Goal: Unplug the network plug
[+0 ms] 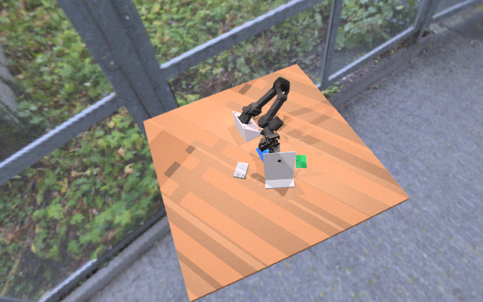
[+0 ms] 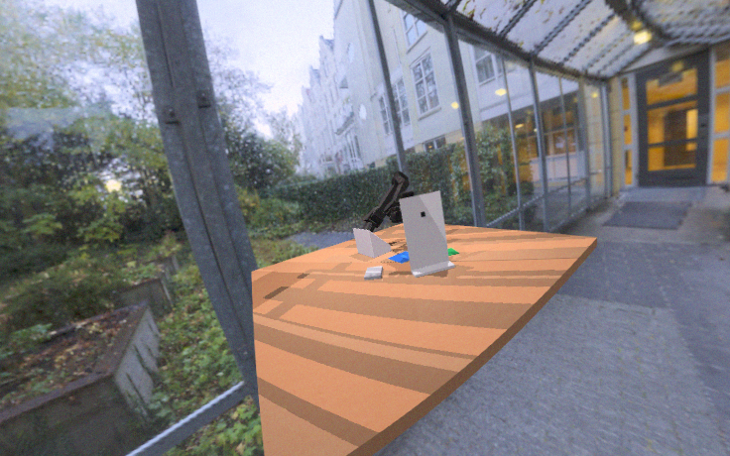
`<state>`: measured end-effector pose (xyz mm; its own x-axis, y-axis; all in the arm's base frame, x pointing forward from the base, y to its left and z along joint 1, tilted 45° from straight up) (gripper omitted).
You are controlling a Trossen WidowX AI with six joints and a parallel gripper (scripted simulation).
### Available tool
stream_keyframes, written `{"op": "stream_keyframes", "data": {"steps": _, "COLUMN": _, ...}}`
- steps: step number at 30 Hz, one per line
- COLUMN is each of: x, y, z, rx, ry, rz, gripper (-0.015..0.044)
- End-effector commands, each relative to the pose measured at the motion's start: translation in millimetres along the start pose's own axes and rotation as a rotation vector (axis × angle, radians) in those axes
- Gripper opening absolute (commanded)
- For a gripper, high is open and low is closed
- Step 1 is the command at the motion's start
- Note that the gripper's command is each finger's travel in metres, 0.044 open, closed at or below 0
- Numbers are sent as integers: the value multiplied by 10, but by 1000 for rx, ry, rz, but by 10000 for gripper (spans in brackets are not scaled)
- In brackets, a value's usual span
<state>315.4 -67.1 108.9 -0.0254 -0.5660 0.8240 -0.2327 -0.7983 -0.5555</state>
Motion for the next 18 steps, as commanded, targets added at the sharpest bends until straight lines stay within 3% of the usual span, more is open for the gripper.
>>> {"op": "stream_keyframes", "data": {"steps": 1, "x": -7, "y": 3, "z": 4, "rx": 1, "ry": -3, "rz": -3, "gripper": 17}}
{"op": "stream_keyframes", "data": {"steps": 18, "x": -4, "y": -13, "z": -51, "rx": 1, "ry": -3, "rz": -3, "gripper": 0}}
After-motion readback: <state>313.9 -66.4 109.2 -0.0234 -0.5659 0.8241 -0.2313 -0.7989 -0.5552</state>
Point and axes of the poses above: the point midway between the two fingers, 35 mm back from their tips, its own z axis out along the fingers, its own x axis across the jaws, y = z × x, the point moved 7 cm from there along -z, back along the fingers, and after that the axes turned 11 degrees about -z, right-handed, at the moved point
